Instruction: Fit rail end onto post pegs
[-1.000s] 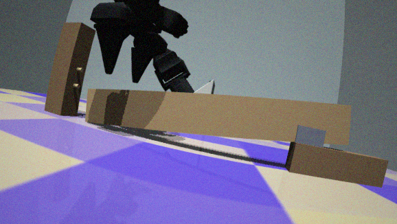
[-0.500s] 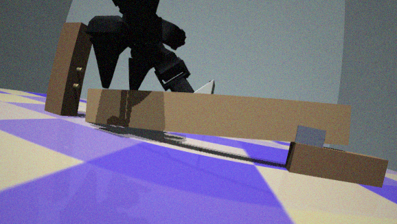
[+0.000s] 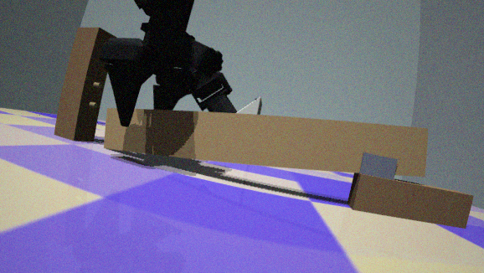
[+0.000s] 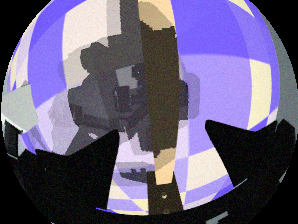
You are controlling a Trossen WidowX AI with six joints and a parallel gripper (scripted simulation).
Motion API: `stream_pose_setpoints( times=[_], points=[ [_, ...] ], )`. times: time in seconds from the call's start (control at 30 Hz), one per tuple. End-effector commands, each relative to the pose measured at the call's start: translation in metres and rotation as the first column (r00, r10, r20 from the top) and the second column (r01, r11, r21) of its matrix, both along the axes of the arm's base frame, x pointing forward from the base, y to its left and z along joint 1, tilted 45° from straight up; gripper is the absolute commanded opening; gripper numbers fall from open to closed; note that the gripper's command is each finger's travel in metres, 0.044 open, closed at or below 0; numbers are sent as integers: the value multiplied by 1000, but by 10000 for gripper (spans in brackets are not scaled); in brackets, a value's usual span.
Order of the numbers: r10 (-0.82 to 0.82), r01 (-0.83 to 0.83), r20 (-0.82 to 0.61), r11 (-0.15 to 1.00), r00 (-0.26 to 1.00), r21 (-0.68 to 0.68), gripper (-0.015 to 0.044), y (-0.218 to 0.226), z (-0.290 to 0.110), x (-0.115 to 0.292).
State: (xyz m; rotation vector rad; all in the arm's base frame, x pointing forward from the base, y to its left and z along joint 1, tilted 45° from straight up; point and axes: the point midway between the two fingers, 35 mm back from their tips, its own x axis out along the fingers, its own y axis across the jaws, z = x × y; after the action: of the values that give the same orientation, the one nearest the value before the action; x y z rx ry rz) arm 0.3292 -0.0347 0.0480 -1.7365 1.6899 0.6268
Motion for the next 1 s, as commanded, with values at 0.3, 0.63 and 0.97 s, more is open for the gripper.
stream_pose_setpoints(
  times=[0.3, 0.63, 0.97],
  points=[
    [2, -2, -8, 1000, 1000, -9, 440, -16, -15, -3],
    [2, -2, -8, 1000, 1000, -9, 230, -17, -16, -3],
    [2, -2, -8, 1000, 1000, -9, 26, -17, -16, -3]
  ],
)
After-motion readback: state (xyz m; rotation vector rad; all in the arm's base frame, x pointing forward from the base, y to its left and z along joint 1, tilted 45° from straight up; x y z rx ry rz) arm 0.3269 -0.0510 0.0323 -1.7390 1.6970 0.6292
